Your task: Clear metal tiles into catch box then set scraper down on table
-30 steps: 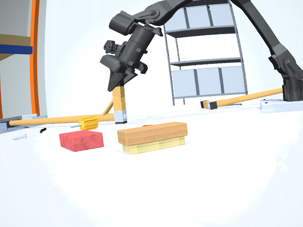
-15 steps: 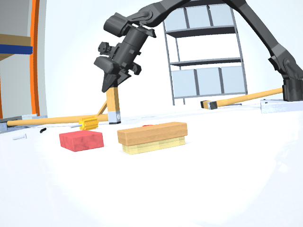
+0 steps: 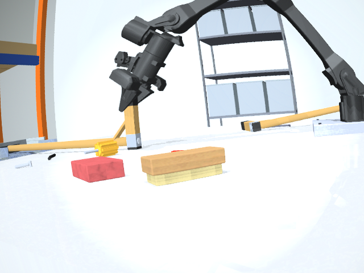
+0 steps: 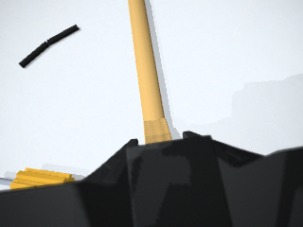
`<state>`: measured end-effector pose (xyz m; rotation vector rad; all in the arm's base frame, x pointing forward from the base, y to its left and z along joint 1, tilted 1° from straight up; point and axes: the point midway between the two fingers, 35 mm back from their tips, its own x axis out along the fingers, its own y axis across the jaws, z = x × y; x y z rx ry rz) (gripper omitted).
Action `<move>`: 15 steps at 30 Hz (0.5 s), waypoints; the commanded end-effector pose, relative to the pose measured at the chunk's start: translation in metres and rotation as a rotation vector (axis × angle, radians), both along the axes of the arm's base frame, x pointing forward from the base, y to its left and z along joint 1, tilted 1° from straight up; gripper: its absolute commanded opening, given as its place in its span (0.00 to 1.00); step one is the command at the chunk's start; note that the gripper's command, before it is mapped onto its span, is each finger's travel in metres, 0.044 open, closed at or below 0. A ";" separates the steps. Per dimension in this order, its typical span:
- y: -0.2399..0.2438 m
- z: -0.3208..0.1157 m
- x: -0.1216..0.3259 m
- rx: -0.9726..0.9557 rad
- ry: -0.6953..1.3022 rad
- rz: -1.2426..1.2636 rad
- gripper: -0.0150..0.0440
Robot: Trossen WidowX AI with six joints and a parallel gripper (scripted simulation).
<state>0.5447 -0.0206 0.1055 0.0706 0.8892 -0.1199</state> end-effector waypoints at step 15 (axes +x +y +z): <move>0.002 0.003 -0.006 -0.001 -0.006 0.001 0.25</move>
